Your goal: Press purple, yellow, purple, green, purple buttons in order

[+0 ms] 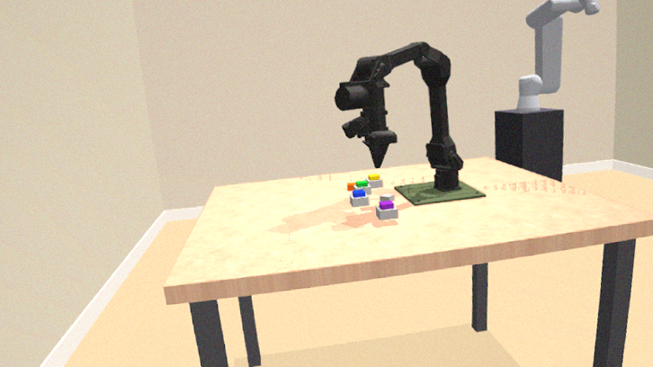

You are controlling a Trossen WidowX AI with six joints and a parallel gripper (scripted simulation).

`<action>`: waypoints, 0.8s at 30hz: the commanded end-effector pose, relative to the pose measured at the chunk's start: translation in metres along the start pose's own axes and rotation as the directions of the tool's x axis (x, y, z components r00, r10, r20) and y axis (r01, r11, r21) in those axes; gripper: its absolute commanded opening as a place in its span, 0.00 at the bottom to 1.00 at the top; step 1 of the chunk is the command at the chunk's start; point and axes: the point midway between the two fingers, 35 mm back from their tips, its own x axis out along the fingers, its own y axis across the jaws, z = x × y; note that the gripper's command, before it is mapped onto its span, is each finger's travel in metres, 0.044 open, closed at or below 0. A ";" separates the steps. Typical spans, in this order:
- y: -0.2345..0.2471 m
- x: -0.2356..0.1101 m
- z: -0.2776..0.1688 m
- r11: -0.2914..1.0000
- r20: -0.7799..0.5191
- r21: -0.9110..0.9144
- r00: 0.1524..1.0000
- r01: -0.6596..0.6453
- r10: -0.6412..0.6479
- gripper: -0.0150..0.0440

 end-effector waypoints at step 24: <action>0.022 0.074 -0.012 1.000 -0.006 0.012 1.000 0.008 -0.008 0.29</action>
